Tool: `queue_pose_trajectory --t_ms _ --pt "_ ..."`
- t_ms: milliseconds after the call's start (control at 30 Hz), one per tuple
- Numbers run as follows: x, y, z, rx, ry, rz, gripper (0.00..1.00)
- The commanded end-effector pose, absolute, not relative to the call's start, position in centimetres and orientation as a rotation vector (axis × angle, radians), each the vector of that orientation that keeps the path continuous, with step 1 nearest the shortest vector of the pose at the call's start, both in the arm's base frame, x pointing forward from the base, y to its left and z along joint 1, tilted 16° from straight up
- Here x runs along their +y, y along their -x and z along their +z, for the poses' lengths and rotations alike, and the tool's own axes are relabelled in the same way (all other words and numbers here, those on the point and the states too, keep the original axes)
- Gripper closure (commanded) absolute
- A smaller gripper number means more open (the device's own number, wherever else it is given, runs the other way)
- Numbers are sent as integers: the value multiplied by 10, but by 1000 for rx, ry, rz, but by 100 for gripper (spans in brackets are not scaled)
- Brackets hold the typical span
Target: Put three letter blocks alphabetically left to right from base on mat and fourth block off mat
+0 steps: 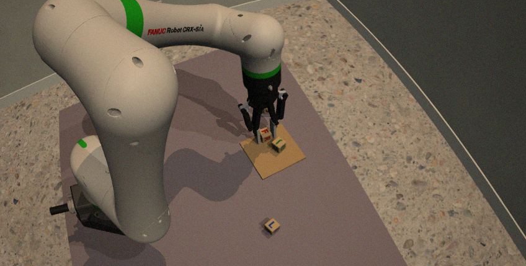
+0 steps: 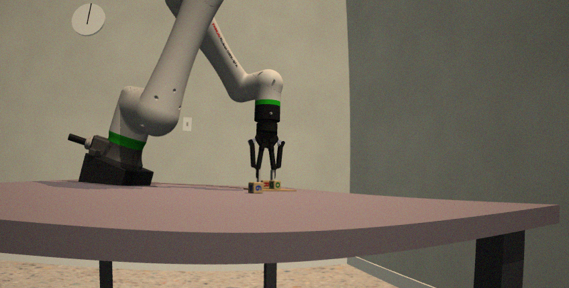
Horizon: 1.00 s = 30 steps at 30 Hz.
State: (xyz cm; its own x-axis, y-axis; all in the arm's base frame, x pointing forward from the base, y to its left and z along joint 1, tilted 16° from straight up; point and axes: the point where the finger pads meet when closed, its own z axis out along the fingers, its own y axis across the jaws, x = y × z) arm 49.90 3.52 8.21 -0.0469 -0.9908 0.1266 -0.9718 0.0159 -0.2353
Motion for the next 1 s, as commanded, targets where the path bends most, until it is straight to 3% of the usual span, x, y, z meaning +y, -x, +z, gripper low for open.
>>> queue_pose_trajectory --t_ms 0,967 --pt "35 -499 82 2185 2116 -399 72" --pt "47 -479 166 2185 2116 -399 72"
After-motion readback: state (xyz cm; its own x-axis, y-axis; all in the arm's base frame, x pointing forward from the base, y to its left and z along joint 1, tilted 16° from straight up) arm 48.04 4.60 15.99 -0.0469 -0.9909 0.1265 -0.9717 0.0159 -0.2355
